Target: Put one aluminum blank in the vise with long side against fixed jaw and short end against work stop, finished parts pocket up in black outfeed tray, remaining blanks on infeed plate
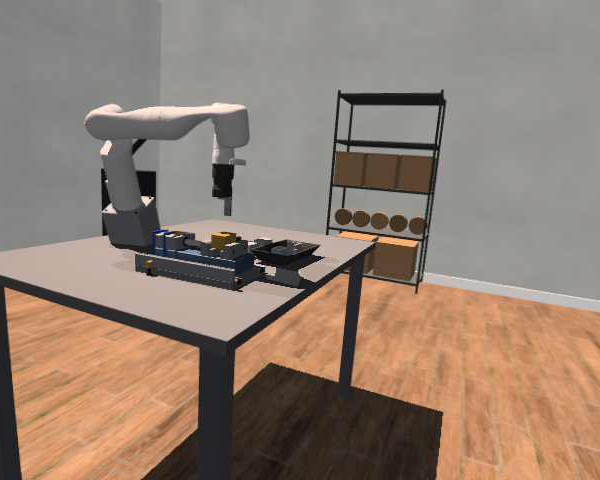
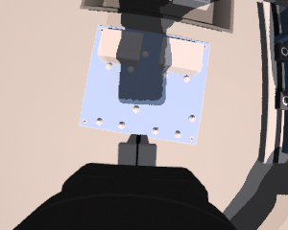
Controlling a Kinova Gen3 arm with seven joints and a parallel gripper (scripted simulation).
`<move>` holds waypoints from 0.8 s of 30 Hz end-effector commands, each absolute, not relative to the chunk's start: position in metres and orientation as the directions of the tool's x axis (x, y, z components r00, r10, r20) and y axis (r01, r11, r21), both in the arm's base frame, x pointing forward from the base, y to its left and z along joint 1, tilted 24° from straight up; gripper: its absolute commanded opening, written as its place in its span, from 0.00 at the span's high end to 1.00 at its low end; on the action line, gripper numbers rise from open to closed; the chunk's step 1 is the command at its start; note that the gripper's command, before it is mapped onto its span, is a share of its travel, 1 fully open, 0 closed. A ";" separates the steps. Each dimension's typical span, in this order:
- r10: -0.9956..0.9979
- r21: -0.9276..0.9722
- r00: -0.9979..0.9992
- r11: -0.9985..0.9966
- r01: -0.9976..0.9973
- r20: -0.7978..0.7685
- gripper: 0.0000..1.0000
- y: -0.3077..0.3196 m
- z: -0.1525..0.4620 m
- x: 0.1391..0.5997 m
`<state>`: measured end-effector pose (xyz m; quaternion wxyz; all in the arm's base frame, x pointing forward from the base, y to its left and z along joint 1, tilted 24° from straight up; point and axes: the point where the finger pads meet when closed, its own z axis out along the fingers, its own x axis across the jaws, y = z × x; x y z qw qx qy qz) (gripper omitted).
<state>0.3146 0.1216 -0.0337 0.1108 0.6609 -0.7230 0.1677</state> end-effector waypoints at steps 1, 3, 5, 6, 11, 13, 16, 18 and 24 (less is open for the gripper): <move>-0.918 -0.100 -0.104 0.071 -0.992 0.383 1.00 0.124 -0.026 0.315; -0.918 -0.100 -0.104 0.071 -0.992 0.383 1.00 0.126 -0.022 0.314; -0.918 -0.100 -0.104 0.071 -0.992 0.383 1.00 0.128 -0.017 0.314; -0.918 -0.100 -0.104 0.071 -0.992 0.383 1.00 0.129 -0.015 0.314; -0.918 -0.100 -0.104 0.071 -0.992 0.382 1.00 0.133 -0.007 0.313; -0.918 -0.100 -0.104 0.071 -0.992 0.382 1.00 0.135 -0.002 0.313; -0.919 -0.100 -0.105 0.071 -0.992 0.381 1.00 0.139 0.006 0.313; -0.918 -0.100 -0.105 0.071 -0.992 0.381 1.00 0.141 0.011 0.312; -0.918 -0.100 -0.104 0.071 -0.993 0.382 1.00 0.145 0.021 0.311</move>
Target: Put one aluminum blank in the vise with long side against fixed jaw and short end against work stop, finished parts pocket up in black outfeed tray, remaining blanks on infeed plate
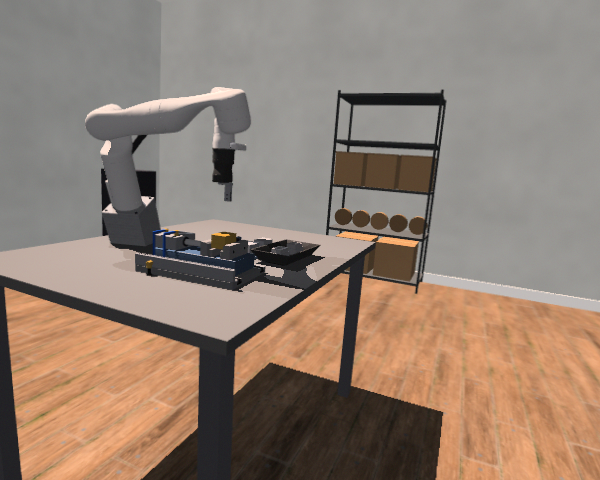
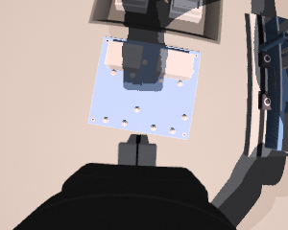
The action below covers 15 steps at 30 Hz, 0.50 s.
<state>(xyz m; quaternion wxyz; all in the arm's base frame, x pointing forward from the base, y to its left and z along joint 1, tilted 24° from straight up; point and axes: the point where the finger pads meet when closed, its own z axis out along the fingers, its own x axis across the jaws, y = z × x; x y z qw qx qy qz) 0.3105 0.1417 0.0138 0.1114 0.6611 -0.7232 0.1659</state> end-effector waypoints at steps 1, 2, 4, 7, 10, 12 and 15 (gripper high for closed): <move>-0.918 -0.100 -0.104 0.071 -0.993 0.382 1.00 0.145 0.021 0.311; -0.918 -0.100 -0.104 0.071 -0.993 0.382 1.00 0.145 0.021 0.311; -0.918 -0.100 -0.104 0.071 -0.993 0.382 1.00 0.146 0.023 0.311; -0.918 -0.100 -0.104 0.071 -0.993 0.382 1.00 0.146 0.024 0.311; -0.918 -0.100 -0.104 0.071 -0.993 0.382 1.00 0.146 0.025 0.311; -0.918 -0.100 -0.104 0.071 -0.993 0.382 1.00 0.147 0.025 0.311; -0.920 -0.103 -0.107 0.073 -0.992 0.376 1.00 0.150 0.026 0.320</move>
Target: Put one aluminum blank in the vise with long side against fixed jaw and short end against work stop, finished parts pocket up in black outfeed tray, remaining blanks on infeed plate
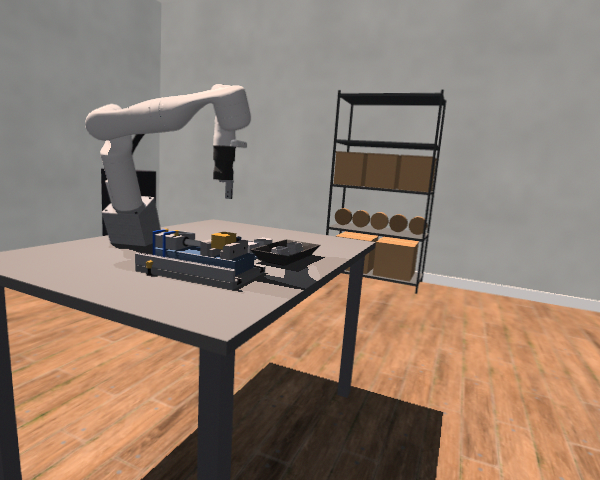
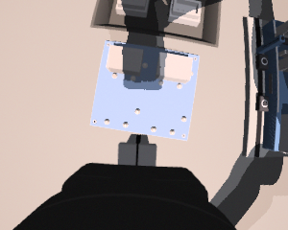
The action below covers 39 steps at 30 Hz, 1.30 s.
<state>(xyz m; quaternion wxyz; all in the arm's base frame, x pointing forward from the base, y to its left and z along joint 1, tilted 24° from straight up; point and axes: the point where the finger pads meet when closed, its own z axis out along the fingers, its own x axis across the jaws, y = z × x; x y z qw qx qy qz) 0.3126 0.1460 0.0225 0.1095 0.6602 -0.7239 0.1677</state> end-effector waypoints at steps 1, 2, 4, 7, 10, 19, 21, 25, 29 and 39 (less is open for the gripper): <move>-0.921 -0.103 -0.106 0.072 -0.992 0.375 1.00 0.151 0.026 0.325; -0.921 -0.104 -0.106 0.072 -0.992 0.374 1.00 0.151 0.027 0.332; -0.921 -0.104 -0.106 0.072 -0.992 0.374 1.00 0.151 0.027 0.332; -0.922 -0.104 -0.105 0.070 -0.992 0.372 1.00 0.151 0.030 0.362; -0.923 -0.105 -0.104 0.069 -0.992 0.371 1.00 0.147 0.035 0.396; -0.921 -0.106 -0.106 0.071 -0.992 0.376 1.00 0.122 0.049 0.470; -0.921 -0.106 -0.106 0.071 -0.992 0.376 1.00 0.122 0.049 0.470; -0.919 -0.101 -0.103 0.069 -0.992 0.381 1.00 0.119 0.049 0.471; -0.919 -0.101 -0.103 0.069 -0.992 0.381 1.00 0.118 0.049 0.471; -0.919 -0.101 -0.102 0.069 -0.992 0.381 1.00 0.117 0.045 0.471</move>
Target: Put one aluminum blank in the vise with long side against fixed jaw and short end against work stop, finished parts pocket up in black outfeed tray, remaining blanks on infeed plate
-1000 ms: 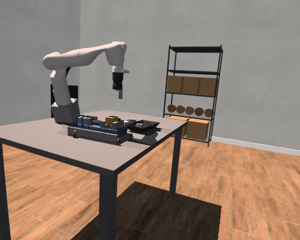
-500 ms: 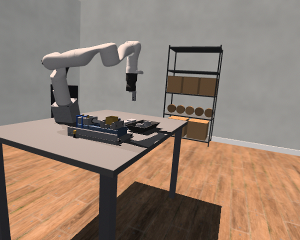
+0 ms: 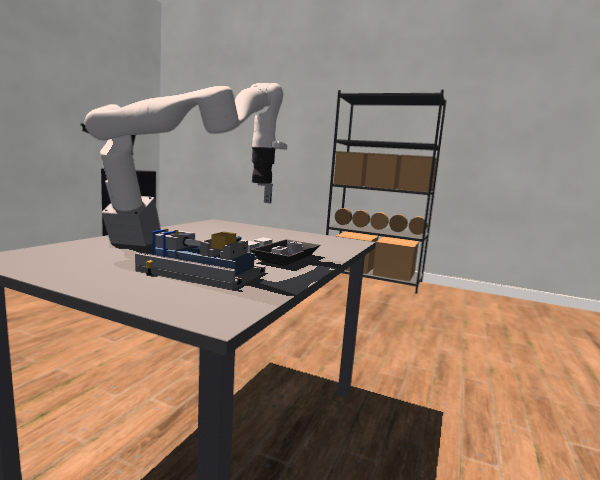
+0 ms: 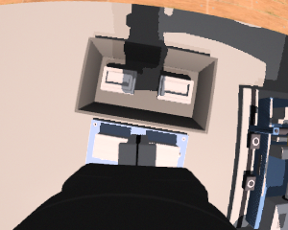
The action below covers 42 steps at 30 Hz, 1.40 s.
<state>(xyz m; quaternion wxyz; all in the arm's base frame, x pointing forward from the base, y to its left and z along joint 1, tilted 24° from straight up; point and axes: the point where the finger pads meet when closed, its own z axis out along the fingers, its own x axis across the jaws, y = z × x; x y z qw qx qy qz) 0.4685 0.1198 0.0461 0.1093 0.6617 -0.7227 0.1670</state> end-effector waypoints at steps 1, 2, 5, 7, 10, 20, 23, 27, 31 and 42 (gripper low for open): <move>-0.919 -0.101 -0.102 0.069 -0.992 0.381 1.00 0.117 0.045 0.471; -0.919 -0.101 -0.102 0.069 -0.992 0.381 1.00 0.116 0.044 0.472; -0.919 -0.101 -0.102 0.069 -0.992 0.381 1.00 0.115 0.041 0.472; -0.919 -0.101 -0.102 0.069 -0.992 0.381 1.00 0.114 0.038 0.472; -0.919 -0.101 -0.102 0.069 -0.992 0.381 1.00 0.112 0.034 0.473; -0.919 -0.101 -0.103 0.069 -0.992 0.381 1.00 0.106 0.020 0.474; -0.919 -0.101 -0.103 0.069 -0.992 0.381 1.00 0.104 0.014 0.474; -0.919 -0.101 -0.103 0.069 -0.992 0.381 1.00 0.101 0.007 0.475; -0.919 -0.101 -0.103 0.069 -0.992 0.381 1.00 0.098 0.001 0.476; -0.919 -0.102 -0.103 0.069 -0.992 0.381 1.00 0.094 -0.008 0.476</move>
